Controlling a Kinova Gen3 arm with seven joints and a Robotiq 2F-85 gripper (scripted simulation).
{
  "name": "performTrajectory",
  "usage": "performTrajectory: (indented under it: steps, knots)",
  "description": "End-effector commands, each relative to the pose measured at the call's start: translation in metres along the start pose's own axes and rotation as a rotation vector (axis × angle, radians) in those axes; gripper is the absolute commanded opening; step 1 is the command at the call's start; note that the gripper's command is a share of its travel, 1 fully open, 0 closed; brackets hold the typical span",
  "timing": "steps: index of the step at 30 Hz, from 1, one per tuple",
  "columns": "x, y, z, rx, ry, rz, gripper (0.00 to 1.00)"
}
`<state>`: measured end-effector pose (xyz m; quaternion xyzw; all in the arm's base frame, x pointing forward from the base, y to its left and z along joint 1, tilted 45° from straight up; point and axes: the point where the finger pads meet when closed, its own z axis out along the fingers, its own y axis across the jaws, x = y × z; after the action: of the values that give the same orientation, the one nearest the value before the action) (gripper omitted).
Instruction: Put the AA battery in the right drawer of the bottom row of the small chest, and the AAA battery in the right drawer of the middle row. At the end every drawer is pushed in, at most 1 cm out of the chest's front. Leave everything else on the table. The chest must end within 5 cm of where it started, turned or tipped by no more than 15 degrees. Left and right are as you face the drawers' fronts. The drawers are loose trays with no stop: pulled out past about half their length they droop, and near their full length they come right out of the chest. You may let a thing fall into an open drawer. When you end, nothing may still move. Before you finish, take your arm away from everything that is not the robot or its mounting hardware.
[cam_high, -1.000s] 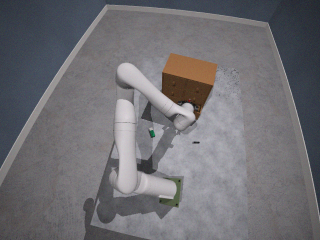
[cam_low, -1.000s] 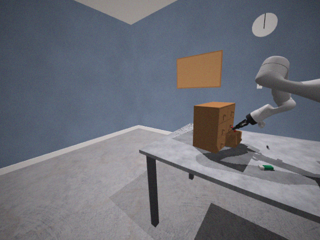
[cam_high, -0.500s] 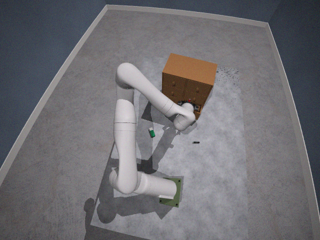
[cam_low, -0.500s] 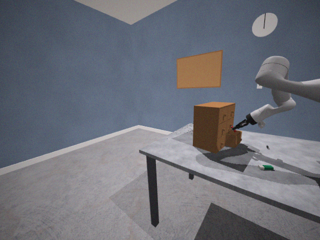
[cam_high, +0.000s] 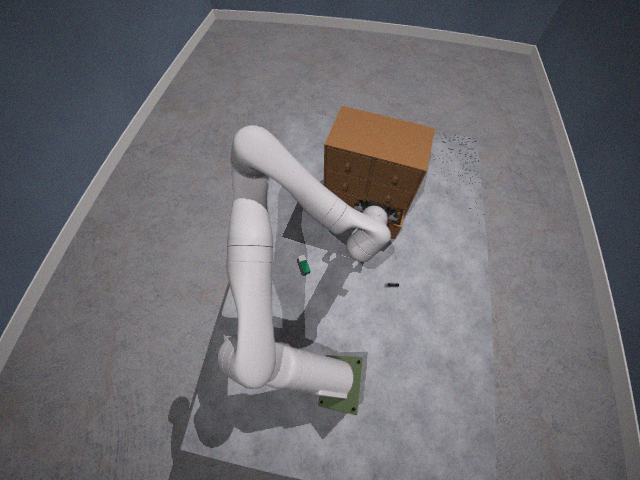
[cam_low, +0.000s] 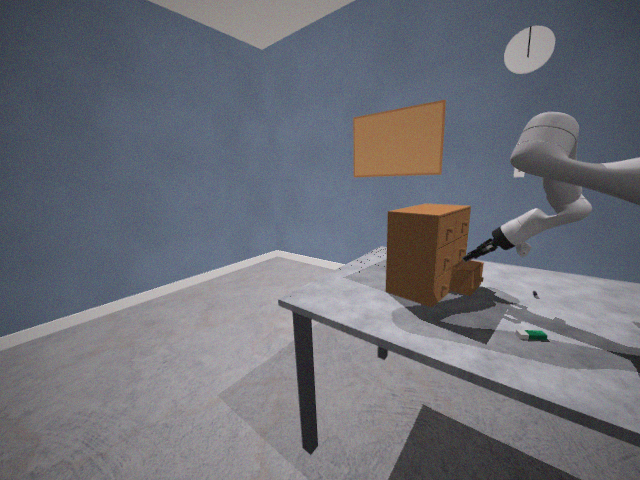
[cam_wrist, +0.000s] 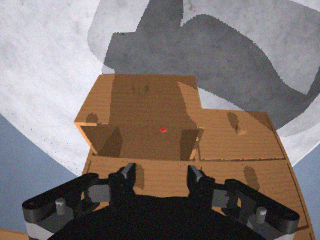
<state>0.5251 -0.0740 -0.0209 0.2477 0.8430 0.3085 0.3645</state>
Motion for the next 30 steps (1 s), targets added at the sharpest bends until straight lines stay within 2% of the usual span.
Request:
performTrajectory:
  steps: [1,17,23,30]
  knots:
    - [-0.001,0.0,0.0,0.0,-0.002,0.0,1.0]
    - [0.004,0.0,-0.007,0.0,-0.002,0.0,1.0]
    - [0.017,0.0,-0.025,0.0,-0.002,0.0,1.0]
    - [0.04,0.0,-0.056,0.0,-0.002,0.0,1.0]
